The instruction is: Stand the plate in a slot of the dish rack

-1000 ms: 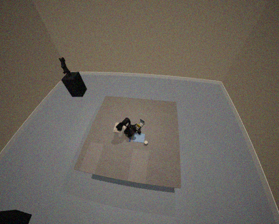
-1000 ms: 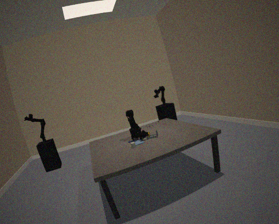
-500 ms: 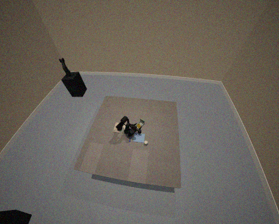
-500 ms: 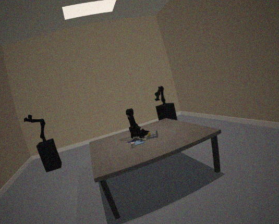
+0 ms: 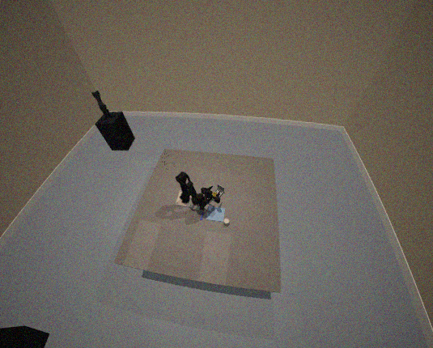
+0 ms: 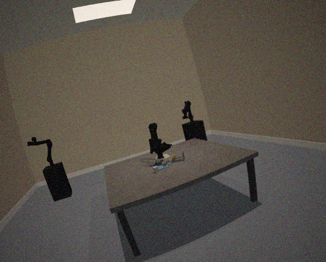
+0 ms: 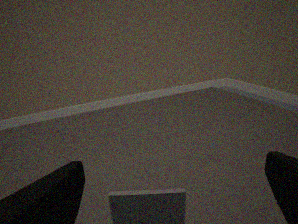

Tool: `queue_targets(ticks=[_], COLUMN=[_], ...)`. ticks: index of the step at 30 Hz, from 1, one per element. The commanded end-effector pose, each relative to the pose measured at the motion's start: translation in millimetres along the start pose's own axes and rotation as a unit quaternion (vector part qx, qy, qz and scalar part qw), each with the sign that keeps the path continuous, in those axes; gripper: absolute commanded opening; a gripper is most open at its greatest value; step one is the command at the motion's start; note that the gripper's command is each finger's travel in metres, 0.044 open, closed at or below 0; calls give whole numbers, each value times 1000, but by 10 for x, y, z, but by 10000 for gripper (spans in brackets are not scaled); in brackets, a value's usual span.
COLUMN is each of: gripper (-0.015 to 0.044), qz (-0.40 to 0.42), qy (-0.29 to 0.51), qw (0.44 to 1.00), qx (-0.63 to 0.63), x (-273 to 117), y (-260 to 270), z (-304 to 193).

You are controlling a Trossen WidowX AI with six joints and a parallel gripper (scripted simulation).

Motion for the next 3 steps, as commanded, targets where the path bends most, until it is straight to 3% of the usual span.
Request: queue_targets(ticks=[1, 3], gripper=[400, 400], qz=[-19, -52], qy=[5, 13], qw=[1000, 999], qx=[1, 1], x=[-97, -234], y=[1, 24], z=[92, 170])
Point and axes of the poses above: the point midway between the two fingers, 35 mm back from their tips, its own x axis out along the fingers, its own y axis across the jaws, z = x × y, the point moved 7 cm from there along -x, back along the fingers, and after that the axes turned 10 degrees about -x, right-handed, at the moved point
